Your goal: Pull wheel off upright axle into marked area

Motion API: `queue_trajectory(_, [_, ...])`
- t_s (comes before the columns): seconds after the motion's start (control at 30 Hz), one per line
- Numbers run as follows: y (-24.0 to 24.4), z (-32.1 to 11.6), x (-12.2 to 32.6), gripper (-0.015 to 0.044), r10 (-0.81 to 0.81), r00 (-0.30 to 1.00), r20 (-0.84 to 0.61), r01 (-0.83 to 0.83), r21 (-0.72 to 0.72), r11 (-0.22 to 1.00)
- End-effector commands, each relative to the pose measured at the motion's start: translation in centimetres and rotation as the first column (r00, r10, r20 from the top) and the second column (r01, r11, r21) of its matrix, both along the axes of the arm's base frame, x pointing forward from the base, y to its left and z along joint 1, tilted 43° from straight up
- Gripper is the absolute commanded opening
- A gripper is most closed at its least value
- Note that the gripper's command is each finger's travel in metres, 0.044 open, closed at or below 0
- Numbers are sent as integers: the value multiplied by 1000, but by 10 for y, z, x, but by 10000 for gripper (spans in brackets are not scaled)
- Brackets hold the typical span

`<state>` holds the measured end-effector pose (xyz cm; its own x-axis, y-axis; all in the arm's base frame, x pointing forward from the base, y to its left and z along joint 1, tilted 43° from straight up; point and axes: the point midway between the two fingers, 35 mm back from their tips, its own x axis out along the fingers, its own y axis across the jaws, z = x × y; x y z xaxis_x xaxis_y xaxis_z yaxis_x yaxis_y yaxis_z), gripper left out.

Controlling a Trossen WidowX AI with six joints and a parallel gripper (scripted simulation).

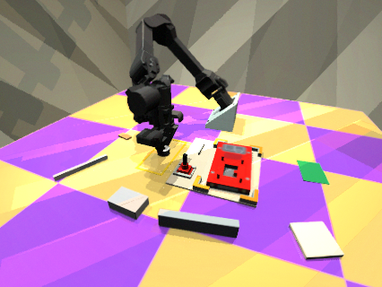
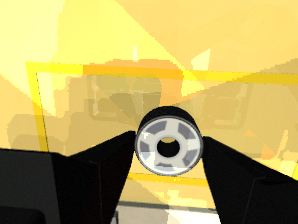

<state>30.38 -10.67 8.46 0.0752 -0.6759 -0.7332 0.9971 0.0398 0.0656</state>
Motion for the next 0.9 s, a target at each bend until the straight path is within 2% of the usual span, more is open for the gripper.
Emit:
queue_trajectory(0.0, [-5, -5, 0, 0, 6, 1000, 0, -6, -1, 1000])
queue_trajectory(0.03, [-5, -5, 0, 0, 6, 1000, 0, -6, -1, 1000])
queue_trajectory(0.4, [-1, -1, 0, 289, 0, 1000, -1, 0, -1, 1000])
queue_trajectory(0.6, [33, 35, -4, 300, 5, 1000, -1, -5, 2, 1000])
queue_trajectory(0.73, [38, 41, -5, 300, 5, 1000, -1, -5, 2, 1000])
queue_trajectory(0.87, [62, 37, -31, 405, 12, 1000, -3, -12, 16, 1000])
